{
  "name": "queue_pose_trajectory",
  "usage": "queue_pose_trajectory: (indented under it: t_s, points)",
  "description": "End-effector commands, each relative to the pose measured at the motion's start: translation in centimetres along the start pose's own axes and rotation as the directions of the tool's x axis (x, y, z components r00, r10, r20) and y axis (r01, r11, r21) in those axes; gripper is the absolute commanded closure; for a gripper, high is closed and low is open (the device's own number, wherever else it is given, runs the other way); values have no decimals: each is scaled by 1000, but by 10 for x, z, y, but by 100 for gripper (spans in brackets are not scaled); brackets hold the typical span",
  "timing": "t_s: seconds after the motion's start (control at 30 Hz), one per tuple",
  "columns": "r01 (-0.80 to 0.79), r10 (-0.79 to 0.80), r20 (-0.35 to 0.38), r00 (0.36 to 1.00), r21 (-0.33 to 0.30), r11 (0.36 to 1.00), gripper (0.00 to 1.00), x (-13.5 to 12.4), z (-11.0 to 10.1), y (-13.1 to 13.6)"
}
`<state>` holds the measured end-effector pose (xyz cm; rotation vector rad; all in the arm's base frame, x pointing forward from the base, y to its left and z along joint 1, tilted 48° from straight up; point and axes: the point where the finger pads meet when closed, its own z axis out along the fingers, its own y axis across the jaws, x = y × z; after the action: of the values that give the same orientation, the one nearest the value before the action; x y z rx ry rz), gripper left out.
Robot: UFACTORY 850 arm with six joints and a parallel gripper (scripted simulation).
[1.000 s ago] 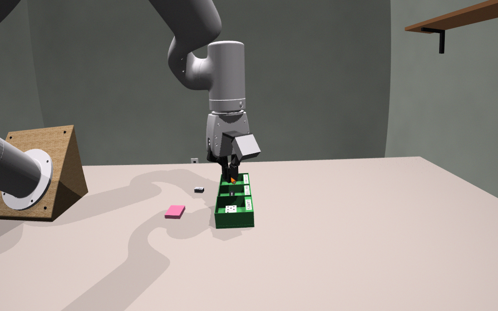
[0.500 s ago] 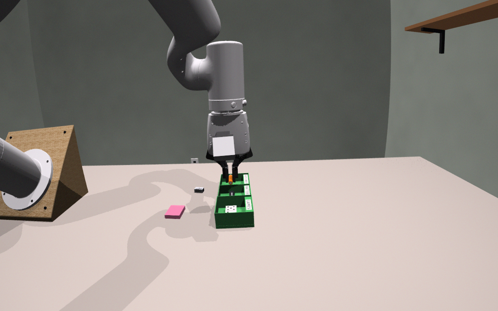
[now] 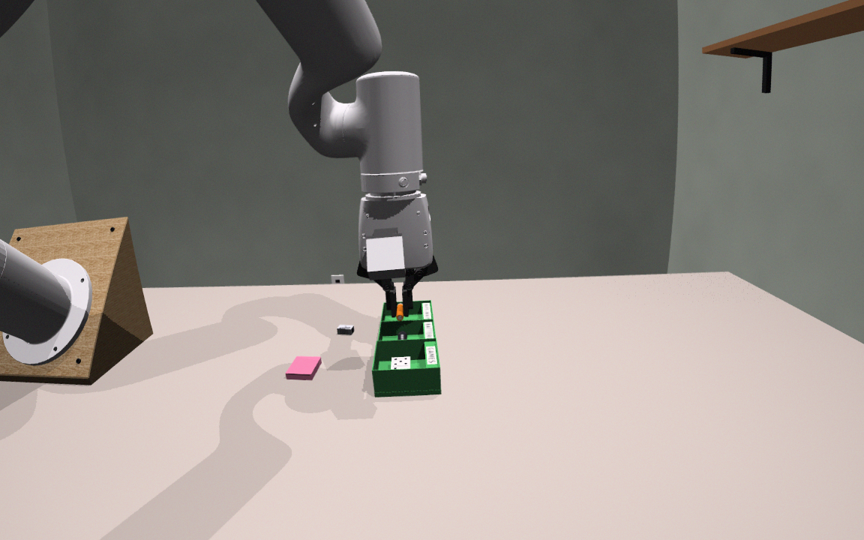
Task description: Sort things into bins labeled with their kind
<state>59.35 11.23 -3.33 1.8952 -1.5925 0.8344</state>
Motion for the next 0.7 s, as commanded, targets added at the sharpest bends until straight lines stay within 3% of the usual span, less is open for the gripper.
queue_pose_trajectory:
  t_s: [0.0,0.47,0.67]
  points:
    - [-1,1,0,1000,1,1000,100,0,5,-1]
    - [-1,1,0,1000,1,1000,100,0,29,-1]
    - [-1,1,0,1000,1,1000,100,0,29,-1]
